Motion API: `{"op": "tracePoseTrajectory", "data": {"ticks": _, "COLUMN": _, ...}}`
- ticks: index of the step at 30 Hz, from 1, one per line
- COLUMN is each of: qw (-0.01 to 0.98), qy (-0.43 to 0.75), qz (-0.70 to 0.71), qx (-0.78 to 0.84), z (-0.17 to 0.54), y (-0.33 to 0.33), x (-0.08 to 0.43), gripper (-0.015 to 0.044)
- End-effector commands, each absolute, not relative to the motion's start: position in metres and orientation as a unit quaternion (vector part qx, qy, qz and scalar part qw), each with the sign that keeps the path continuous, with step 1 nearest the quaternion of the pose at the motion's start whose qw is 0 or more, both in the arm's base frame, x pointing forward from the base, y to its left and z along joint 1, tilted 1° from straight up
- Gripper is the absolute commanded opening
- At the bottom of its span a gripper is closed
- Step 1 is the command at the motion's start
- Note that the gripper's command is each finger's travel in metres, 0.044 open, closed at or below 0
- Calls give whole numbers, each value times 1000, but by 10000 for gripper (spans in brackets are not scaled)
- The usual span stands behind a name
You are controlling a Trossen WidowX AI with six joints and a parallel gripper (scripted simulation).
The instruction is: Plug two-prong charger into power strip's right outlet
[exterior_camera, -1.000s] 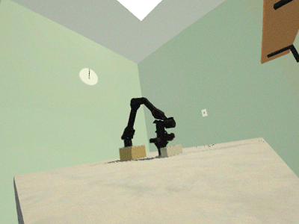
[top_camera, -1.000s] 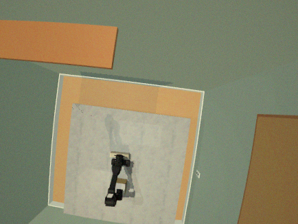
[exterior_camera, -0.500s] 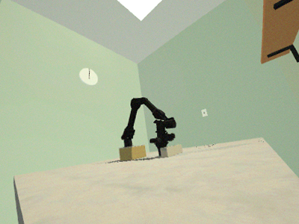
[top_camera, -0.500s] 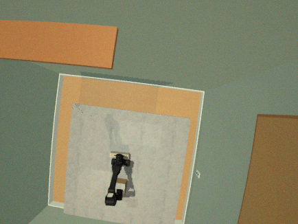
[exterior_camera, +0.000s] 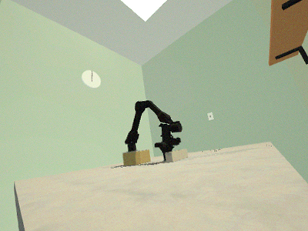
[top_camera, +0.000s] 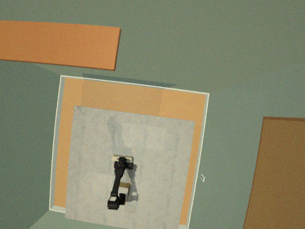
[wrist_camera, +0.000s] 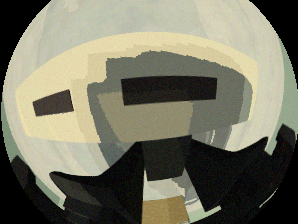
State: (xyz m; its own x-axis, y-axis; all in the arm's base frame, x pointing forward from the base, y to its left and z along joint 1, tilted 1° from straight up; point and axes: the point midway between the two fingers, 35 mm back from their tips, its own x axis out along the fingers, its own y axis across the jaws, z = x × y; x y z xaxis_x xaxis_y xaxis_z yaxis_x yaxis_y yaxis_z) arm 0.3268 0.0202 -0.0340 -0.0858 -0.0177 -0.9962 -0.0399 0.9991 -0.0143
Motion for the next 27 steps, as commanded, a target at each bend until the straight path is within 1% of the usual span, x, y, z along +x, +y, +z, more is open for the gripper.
{"op": "tracePoseTrajectory", "data": {"ticks": 1, "qw": 692, "qy": 721, "qz": 8, "qx": -19, "z": -30, "y": 21, "x": 342, "gripper": 0}}
{"op": "tracePoseTrajectory", "data": {"ticks": 22, "qw": 692, "qy": 721, "qz": 8, "qx": -19, "z": -28, "y": 21, "x": 345, "gripper": 0}}
{"op": "tracePoseTrajectory", "data": {"ticks": 23, "qw": 676, "qy": 737, "qz": 8, "qx": -19, "z": -32, "y": 20, "x": 332, "gripper": 0}}
{"op": "tracePoseTrajectory", "data": {"ticks": 27, "qw": 676, "qy": 737, "qz": 8, "qx": -19, "z": -32, "y": 20, "x": 332, "gripper": 0}}
